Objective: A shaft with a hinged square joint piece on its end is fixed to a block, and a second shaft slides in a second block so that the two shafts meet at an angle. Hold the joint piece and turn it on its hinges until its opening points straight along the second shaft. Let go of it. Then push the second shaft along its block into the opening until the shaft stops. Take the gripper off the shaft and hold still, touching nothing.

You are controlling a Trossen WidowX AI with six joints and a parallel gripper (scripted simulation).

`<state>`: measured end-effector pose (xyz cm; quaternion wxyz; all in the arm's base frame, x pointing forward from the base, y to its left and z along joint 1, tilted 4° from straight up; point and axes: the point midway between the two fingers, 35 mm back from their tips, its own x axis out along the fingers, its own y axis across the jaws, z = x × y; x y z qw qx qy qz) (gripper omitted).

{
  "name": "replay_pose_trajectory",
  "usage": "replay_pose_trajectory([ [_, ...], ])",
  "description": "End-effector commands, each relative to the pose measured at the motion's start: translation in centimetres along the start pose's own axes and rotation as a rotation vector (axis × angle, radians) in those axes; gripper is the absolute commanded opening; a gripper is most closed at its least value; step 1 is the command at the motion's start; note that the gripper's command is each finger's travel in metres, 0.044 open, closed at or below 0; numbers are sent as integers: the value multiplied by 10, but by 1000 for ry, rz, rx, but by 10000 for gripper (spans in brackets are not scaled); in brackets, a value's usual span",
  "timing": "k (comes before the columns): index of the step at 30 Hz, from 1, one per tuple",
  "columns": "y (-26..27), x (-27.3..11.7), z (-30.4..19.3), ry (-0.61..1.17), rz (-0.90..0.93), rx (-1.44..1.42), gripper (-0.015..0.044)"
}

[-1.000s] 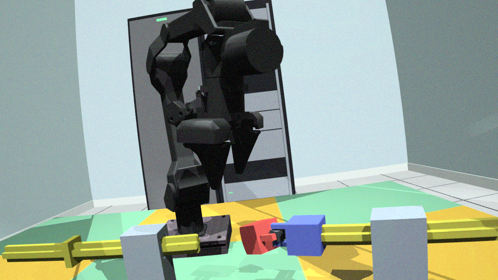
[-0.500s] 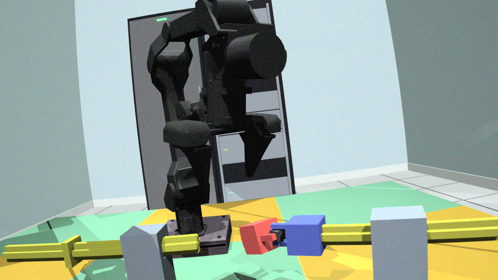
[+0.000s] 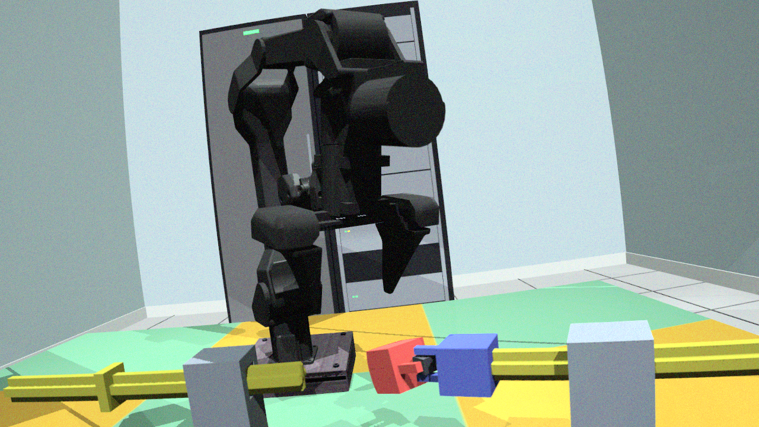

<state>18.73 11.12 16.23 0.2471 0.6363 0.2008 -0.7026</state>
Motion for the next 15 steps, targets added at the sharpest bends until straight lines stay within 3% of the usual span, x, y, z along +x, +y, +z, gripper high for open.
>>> replay_pose_trajectory([
  [1, 1, 17, -3, -8, 4, 5, 440],
  [15, 2, 63, -8, -10, 4, 5, 440],
])
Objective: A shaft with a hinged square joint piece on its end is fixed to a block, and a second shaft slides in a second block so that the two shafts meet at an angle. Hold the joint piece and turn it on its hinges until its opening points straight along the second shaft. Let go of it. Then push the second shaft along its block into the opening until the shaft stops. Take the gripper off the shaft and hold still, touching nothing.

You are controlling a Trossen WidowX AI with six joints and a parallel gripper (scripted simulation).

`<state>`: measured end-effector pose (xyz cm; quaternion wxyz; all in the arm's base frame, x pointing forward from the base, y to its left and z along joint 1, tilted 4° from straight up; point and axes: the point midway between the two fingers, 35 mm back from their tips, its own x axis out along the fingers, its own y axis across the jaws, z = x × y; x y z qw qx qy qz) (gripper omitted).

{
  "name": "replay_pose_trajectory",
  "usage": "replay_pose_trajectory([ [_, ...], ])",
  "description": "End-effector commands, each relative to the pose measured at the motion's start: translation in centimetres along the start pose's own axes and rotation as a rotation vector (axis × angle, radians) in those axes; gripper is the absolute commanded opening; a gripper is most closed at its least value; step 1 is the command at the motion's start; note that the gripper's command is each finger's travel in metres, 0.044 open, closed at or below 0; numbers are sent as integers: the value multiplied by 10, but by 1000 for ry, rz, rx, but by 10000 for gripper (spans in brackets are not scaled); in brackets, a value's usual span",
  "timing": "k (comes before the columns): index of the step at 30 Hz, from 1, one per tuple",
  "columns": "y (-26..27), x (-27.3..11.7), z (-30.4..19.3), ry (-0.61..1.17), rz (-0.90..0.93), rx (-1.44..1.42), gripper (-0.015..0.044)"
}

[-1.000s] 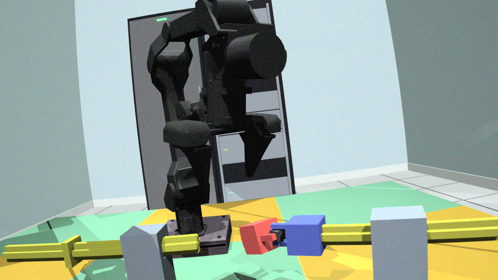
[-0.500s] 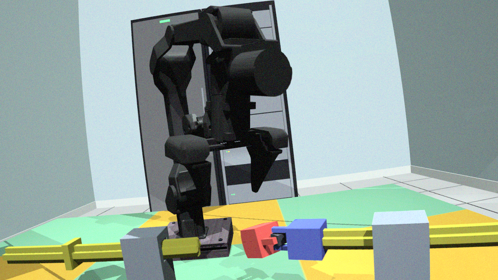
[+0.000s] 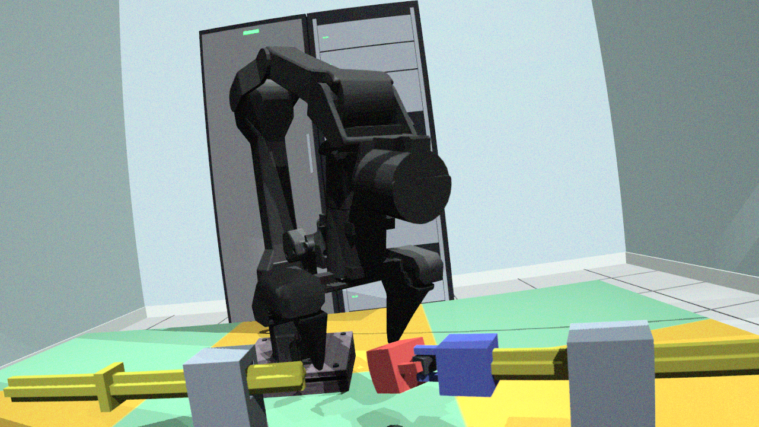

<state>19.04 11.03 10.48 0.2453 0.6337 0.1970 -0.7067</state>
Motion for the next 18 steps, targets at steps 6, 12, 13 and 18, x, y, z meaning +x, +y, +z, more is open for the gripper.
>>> replay_pose_trajectory([
  [6, 1, 1, -15, 1, 5, -3, 440],
  [12, 1, -4, -36, 3, 5, -3, 440],
  [13, 1, -5, -39, 3, 5, -3, 440],
  [18, 1, -8, -57, 4, 5, -3, 440],
])
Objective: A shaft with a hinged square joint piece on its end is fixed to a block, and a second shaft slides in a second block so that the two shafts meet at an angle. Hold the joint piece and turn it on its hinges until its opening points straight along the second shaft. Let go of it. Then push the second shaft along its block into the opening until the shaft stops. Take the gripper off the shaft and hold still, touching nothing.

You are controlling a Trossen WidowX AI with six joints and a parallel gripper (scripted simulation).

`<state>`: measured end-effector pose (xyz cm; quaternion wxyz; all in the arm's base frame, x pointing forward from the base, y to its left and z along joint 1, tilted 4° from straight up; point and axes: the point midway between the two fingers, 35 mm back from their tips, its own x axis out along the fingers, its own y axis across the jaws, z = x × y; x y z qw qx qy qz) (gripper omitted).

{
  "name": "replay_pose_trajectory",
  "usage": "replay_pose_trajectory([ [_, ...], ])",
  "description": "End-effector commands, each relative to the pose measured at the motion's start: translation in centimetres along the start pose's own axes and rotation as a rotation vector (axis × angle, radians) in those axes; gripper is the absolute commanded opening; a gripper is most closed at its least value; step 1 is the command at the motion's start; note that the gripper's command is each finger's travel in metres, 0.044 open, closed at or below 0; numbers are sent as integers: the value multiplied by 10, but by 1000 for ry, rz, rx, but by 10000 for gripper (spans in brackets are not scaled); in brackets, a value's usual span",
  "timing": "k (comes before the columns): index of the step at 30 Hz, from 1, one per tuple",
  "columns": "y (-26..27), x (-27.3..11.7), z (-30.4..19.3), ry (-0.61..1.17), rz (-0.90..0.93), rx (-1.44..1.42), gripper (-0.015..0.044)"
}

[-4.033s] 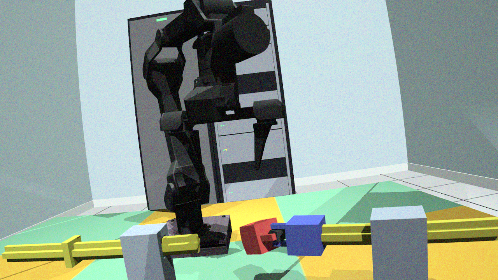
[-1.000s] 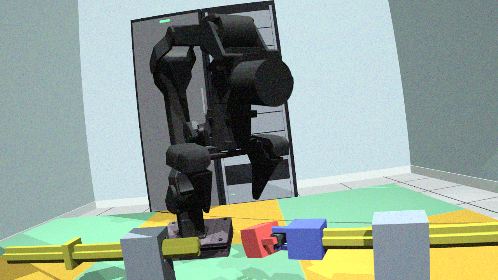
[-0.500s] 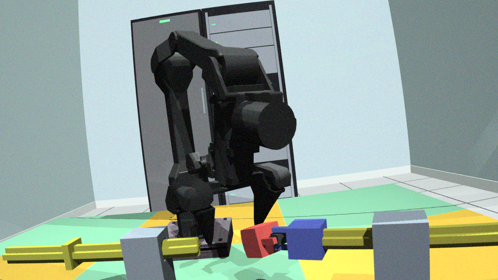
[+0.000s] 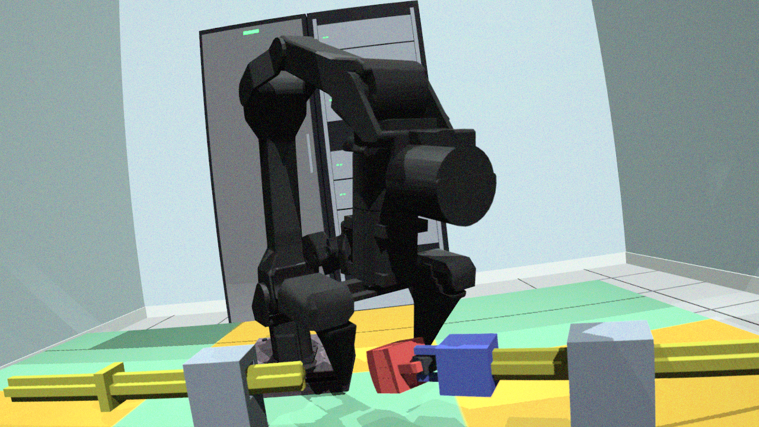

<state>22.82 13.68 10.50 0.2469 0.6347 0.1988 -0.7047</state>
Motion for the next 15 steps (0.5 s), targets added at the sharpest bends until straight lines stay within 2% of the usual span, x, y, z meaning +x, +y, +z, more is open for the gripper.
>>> replay_pose_trajectory([
  [1, 0, -2, -14, 0, 3, 2, 440],
  [15, 0, 11, -23, 0, 3, 2, 440],
])
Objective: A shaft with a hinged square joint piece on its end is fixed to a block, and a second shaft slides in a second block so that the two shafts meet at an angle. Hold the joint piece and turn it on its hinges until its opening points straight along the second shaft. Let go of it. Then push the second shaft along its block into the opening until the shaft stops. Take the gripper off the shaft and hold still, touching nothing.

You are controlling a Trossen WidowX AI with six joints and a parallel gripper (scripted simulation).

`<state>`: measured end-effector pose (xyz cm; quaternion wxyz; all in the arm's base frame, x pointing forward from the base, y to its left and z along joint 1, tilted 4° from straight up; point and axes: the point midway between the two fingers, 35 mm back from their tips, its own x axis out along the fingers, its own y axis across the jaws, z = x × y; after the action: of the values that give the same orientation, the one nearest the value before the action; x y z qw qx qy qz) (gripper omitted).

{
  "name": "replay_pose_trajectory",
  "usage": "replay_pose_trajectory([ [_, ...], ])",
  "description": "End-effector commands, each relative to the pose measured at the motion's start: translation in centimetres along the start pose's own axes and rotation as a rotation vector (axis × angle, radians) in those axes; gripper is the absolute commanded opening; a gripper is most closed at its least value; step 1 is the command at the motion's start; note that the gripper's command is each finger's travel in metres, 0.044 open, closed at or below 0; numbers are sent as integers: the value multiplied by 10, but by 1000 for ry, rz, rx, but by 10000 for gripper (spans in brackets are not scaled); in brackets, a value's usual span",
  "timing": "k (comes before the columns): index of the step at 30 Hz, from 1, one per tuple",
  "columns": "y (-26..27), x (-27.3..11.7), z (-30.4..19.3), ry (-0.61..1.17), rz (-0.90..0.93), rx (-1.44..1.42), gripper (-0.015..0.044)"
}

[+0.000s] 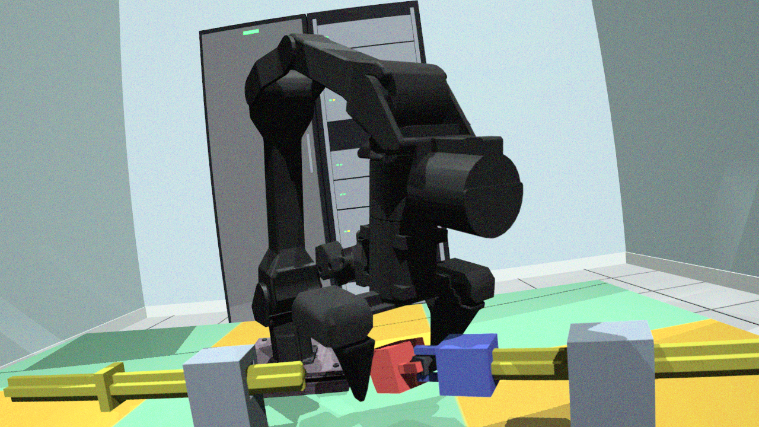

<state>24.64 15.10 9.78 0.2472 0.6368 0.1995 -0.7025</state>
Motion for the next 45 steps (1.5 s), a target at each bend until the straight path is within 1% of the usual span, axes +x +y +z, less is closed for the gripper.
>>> replay_pose_trajectory([
  [1, 0, 8, 1, -6, 2, 3, 440],
  [11, 0, 22, 1, -6, 2, 3, 440],
  [21, 0, 22, 1, -6, 2, 3, 182],
  [45, 0, 22, 1, -6, 2, 3, 182],
])
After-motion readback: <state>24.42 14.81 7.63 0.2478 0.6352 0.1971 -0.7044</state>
